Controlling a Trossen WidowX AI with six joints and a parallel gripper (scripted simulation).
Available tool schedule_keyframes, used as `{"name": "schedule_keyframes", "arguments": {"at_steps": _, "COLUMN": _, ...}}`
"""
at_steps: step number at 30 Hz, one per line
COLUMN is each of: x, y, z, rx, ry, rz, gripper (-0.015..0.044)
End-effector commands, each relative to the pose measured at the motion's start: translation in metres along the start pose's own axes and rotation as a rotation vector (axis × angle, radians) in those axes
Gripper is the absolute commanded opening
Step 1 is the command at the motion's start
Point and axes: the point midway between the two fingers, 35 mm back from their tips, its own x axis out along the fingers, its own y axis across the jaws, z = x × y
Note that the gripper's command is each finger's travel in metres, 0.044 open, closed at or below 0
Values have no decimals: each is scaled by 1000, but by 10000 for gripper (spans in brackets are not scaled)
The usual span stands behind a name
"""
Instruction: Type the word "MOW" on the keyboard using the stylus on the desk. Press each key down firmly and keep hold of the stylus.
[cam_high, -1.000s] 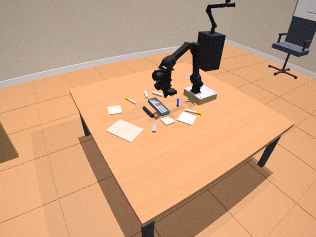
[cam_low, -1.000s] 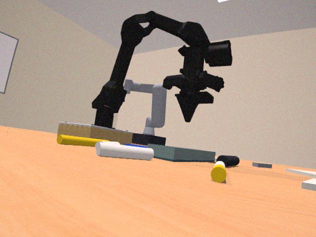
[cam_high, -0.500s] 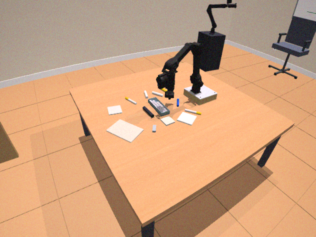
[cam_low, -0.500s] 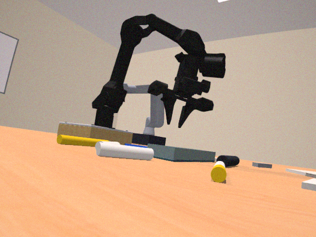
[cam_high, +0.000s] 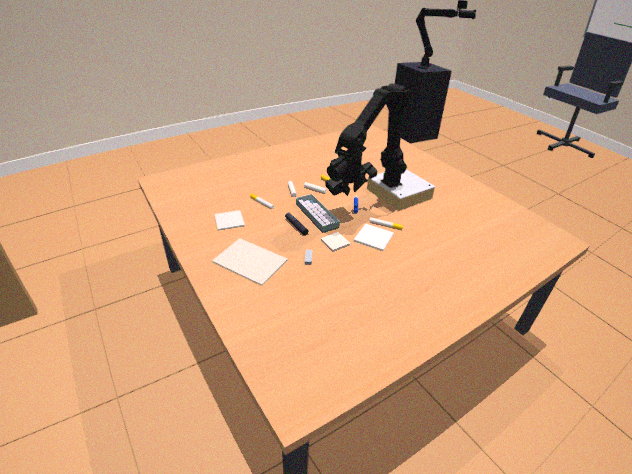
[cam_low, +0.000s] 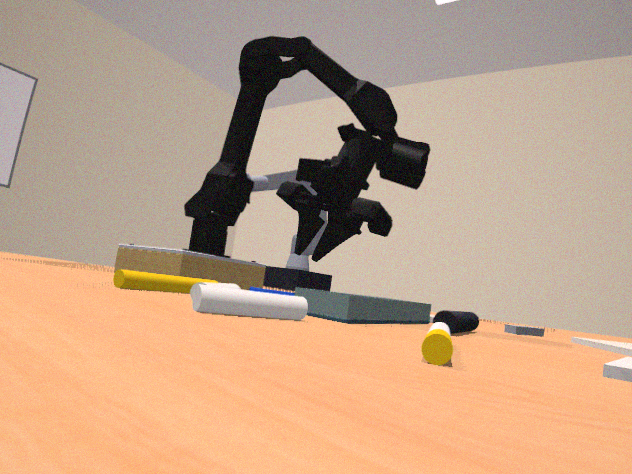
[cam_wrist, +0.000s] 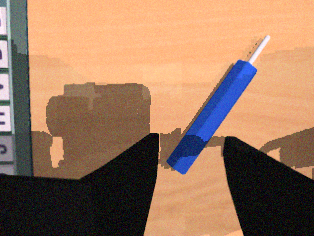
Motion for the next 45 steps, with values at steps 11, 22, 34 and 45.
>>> {"name": "schedule_keyframes", "arguments": {"at_steps": 11, "x": 19, "y": -42, "z": 11, "rx": 622, "ry": -182, "rz": -37, "gripper": 150}}
{"name": "schedule_keyframes", "arguments": {"at_steps": 22, "x": 26, "y": -40, "z": 9, "rx": 622, "ry": -182, "rz": -37, "gripper": 150}}
{"name": "schedule_keyframes", "arguments": {"at_steps": 34, "x": 35, "y": -38, "z": 6, "rx": 622, "ry": -182, "rz": -37, "gripper": 150}}
{"name": "schedule_keyframes", "arguments": {"at_steps": 45, "x": 44, "y": -35, "z": 4, "rx": 622, "ry": -182, "rz": -37, "gripper": 150}}
